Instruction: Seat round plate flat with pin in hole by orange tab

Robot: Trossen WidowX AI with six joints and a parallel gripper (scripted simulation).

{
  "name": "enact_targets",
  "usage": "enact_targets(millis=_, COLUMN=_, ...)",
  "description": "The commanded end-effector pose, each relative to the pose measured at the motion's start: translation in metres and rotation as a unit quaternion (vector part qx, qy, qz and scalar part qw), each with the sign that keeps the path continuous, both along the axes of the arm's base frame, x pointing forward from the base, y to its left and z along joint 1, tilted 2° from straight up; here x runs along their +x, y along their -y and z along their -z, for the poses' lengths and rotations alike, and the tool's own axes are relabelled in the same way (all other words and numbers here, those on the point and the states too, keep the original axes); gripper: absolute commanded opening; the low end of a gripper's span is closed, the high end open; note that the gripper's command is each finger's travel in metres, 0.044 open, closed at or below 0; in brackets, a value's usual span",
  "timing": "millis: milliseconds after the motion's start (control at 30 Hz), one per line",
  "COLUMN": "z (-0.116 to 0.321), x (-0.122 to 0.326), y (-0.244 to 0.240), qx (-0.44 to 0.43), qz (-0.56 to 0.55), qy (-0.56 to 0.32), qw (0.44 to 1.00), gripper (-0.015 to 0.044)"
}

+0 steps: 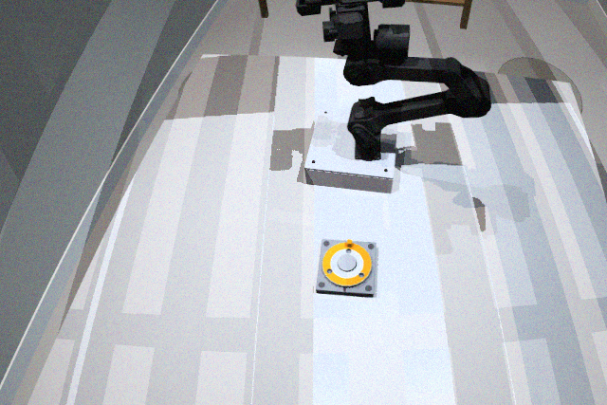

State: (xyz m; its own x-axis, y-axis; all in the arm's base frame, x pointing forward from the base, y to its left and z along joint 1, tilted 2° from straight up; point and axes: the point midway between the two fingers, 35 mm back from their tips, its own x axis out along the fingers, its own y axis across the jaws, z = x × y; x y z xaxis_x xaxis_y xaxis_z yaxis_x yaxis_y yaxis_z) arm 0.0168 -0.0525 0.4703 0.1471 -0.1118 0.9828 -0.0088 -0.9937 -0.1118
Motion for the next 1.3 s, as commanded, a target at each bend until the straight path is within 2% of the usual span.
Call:
enact_targets(millis=0, z=0.000, x=0.000, y=0.004, qx=0.009, qz=-0.008, qy=0.002, qw=1.000, gripper=0.0374)
enact_targets(millis=67, z=-0.001, x=0.000, y=0.038, qx=0.079, qz=-0.068, qy=0.018, qw=0.994, gripper=0.0321)
enact_targets(millis=167, z=0.011, x=0.016, y=0.110, qx=0.232, qz=-0.193, qy=0.049, qw=0.952, gripper=0.0242)
enact_targets(millis=233, z=0.022, x=0.030, y=0.139, qx=0.300, qz=-0.243, qy=0.061, qw=0.921, gripper=0.0190)
enact_targets(millis=300, z=0.029, x=0.038, y=0.152, qx=0.332, qz=-0.265, qy=0.066, qw=0.903, gripper=0.0137)
enact_targets(millis=467, z=0.083, x=0.098, y=0.210, qx=0.515, qz=-0.369, qy=0.091, qw=0.768, gripper=0.0006)
enact_targets(millis=567, z=0.106, x=0.122, y=0.220, qx=0.572, qz=-0.390, qy=0.096, qw=0.715, gripper=0.0000)
enact_targets(millis=633, z=0.141, x=0.156, y=0.227, qx=0.647, qz=-0.408, qy=0.098, qw=0.637, gripper=0.0000)
enact_targets(millis=767, z=0.193, x=0.201, y=0.221, qx=0.743, qz=-0.409, qy=0.097, qw=0.521, gripper=0.0000)
enact_targets(millis=833, z=0.207, x=0.211, y=0.217, qx=0.767, qz=-0.404, qy=0.097, qw=0.489, gripper=0.0000)
enact_targets(millis=900, z=0.247, x=0.237, y=0.200, qx=0.828, qz=-0.379, qy=0.097, qw=0.401, gripper=0.0000)
enact_targets(millis=1000, z=0.287, x=0.256, y=0.175, qx=0.883, qz=-0.336, qy=0.094, qw=0.314, gripper=0.0000)
enact_targets(millis=1100, z=0.312, x=0.265, y=0.154, qx=0.914, qz=-0.298, qy=0.092, qw=0.259, gripper=0.0000)
enact_targets(millis=1167, z=0.345, x=0.270, y=0.122, qx=0.950, qz=-0.233, qy=0.086, qw=0.189, gripper=0.0000)
enact_targets(millis=1267, z=0.376, x=0.266, y=0.083, qx=0.979, qz=-0.143, qy=0.078, qw=0.123, gripper=0.0000)
